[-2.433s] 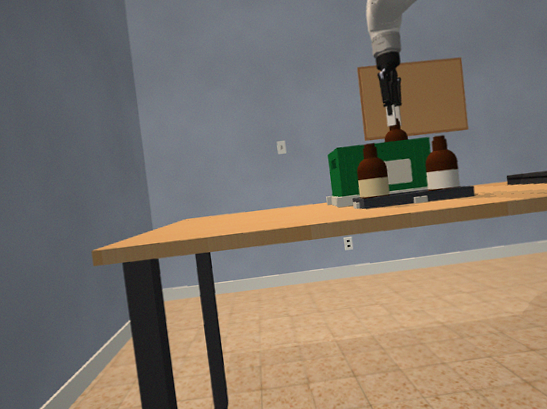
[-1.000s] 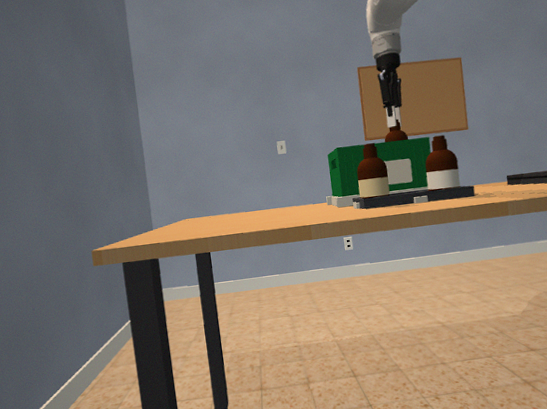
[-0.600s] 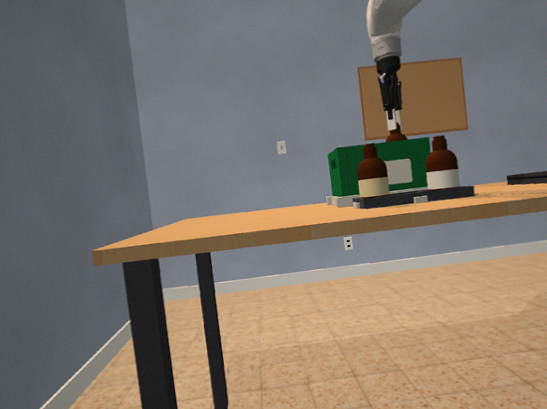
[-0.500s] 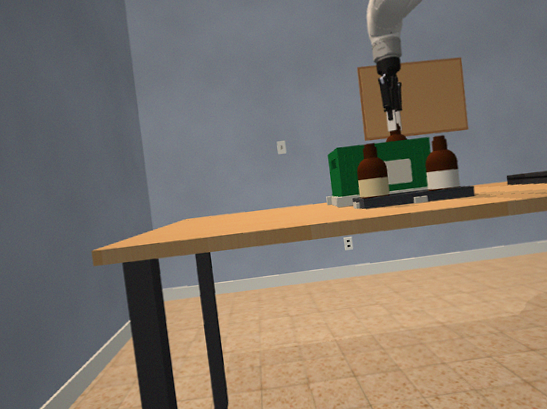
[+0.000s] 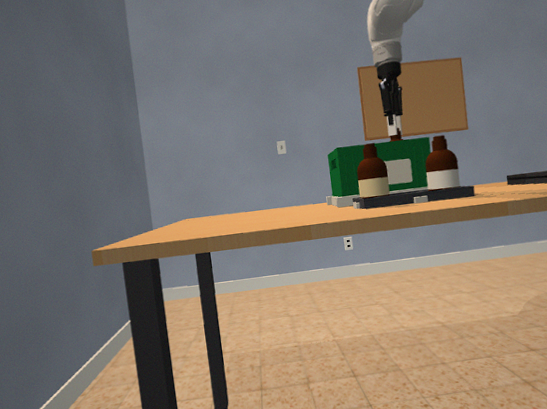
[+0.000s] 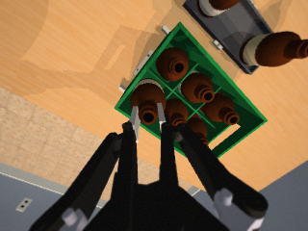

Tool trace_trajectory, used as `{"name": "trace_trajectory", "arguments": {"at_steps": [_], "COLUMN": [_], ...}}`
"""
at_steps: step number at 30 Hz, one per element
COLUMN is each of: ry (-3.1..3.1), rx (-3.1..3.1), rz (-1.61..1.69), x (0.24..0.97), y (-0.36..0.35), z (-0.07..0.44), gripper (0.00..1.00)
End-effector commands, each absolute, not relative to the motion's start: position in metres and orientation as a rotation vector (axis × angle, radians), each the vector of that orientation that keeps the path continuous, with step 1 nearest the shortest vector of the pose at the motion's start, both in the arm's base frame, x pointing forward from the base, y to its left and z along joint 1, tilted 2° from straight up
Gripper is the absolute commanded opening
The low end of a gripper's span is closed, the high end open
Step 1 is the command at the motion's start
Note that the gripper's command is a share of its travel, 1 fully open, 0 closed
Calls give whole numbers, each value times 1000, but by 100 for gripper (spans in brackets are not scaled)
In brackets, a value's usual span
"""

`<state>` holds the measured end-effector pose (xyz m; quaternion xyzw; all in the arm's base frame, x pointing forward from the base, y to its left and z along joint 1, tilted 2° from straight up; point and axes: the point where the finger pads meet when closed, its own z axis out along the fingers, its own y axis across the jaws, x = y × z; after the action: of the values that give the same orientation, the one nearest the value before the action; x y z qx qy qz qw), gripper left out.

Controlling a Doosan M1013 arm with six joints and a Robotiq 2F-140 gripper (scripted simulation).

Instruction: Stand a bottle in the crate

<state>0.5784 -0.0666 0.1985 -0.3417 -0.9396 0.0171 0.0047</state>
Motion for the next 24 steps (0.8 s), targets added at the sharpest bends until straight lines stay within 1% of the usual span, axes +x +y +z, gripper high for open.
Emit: {"name": "trace_trajectory", "arguments": {"at_steps": [1, 24], "ry": [-2943, -2943], "rx": [-1070, -1070], "rz": [53, 53], "x": [578, 578], "y": [-67, -67], "z": [196, 191], "gripper": [0, 0]}}
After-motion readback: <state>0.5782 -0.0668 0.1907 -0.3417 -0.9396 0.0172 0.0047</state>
